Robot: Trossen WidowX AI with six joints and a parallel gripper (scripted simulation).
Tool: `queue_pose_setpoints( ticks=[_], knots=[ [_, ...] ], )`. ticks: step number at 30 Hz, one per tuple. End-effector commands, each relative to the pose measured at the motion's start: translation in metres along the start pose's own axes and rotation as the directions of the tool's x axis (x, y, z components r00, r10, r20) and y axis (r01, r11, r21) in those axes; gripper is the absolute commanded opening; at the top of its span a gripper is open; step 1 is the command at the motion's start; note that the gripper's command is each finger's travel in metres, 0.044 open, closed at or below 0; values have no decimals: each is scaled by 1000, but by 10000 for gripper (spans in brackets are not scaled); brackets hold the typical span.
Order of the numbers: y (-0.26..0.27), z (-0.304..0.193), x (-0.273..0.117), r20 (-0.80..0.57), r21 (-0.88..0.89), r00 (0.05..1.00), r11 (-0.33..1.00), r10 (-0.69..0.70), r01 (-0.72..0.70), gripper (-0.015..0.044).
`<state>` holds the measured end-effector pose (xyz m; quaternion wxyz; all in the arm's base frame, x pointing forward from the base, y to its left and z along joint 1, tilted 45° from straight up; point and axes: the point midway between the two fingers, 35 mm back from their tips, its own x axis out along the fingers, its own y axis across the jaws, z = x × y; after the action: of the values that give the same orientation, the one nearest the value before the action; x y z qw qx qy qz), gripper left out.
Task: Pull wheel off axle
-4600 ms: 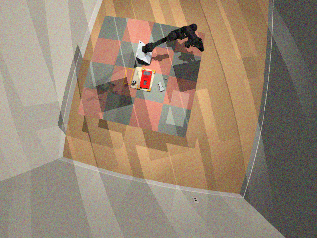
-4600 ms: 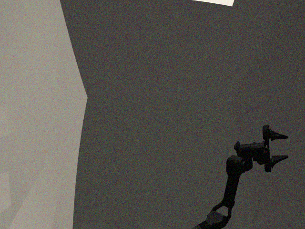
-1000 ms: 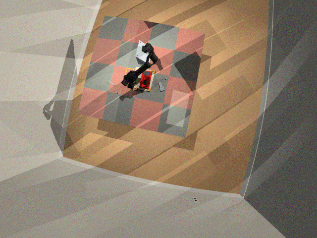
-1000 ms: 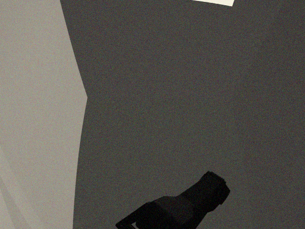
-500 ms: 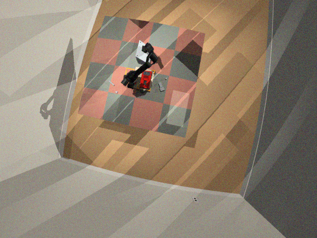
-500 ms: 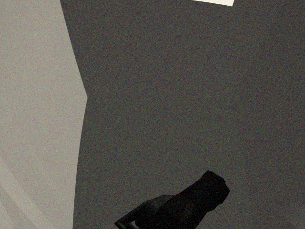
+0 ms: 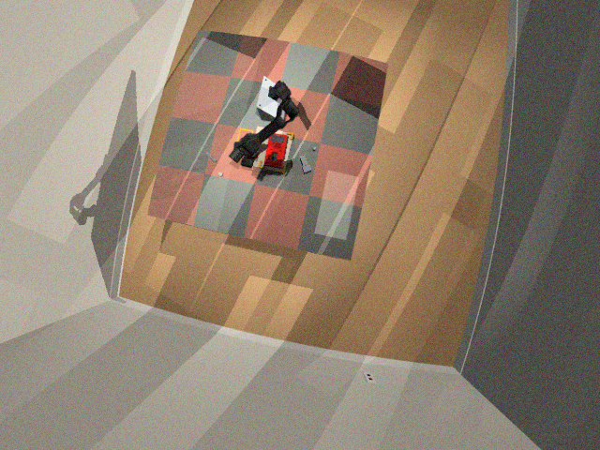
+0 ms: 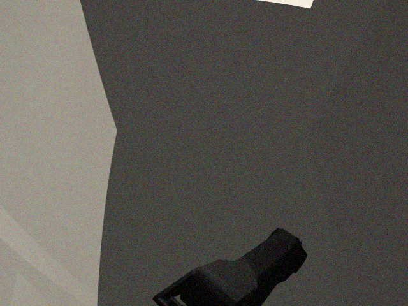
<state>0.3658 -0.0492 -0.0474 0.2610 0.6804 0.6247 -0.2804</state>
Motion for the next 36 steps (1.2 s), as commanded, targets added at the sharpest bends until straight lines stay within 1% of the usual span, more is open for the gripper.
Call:
queue_pose_setpoints(
  ticks=[1,36],
  knots=[
    [1,1,-7,3,2,1000,1000,7,-7,0],
    [1,1,-18,3,5,1000,1000,8,-8,0]
  ],
)
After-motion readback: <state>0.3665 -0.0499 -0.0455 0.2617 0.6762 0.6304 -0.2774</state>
